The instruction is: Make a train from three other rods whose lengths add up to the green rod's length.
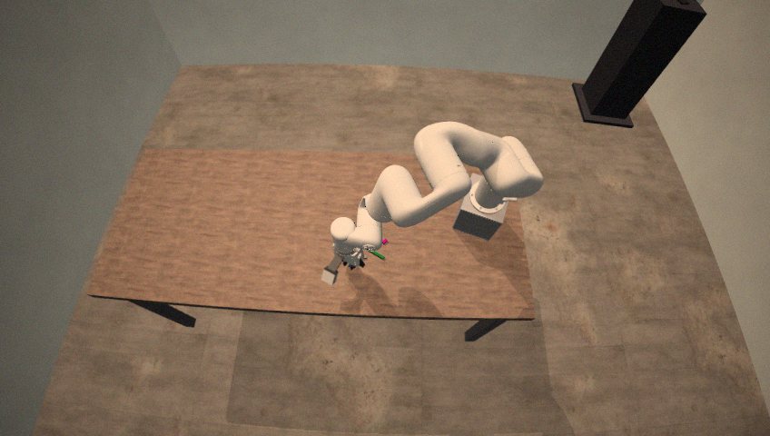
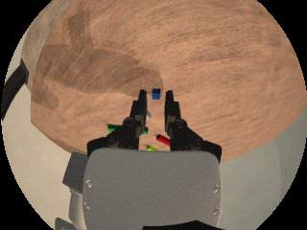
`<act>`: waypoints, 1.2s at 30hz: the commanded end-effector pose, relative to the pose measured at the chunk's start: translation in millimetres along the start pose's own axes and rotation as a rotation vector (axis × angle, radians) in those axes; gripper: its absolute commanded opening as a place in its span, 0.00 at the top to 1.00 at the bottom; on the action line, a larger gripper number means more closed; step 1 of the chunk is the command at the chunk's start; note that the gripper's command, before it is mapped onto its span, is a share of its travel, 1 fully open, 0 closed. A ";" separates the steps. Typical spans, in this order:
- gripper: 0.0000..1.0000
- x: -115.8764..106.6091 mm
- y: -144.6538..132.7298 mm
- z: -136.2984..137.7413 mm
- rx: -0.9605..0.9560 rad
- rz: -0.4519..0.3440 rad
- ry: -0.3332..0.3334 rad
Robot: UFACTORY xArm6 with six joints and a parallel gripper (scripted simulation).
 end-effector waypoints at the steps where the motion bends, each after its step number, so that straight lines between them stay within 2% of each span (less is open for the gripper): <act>1: 0.76 -1.4 1.4 0.6 0.000 0.004 -0.002; 25: 0.76 -0.9 1.4 0.6 0.000 0.004 -0.002; 36: 0.76 6.5 1.4 0.6 0.000 0.004 -0.002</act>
Point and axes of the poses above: the point where the finger pads meet when closed, its own x axis out along the fingers, its own z axis across the jaws, y = z × x, the point moved 9 cm from there along -x, back along the fingers, and after that the axes turned 15 degrees about x, right-handed, at the moved point
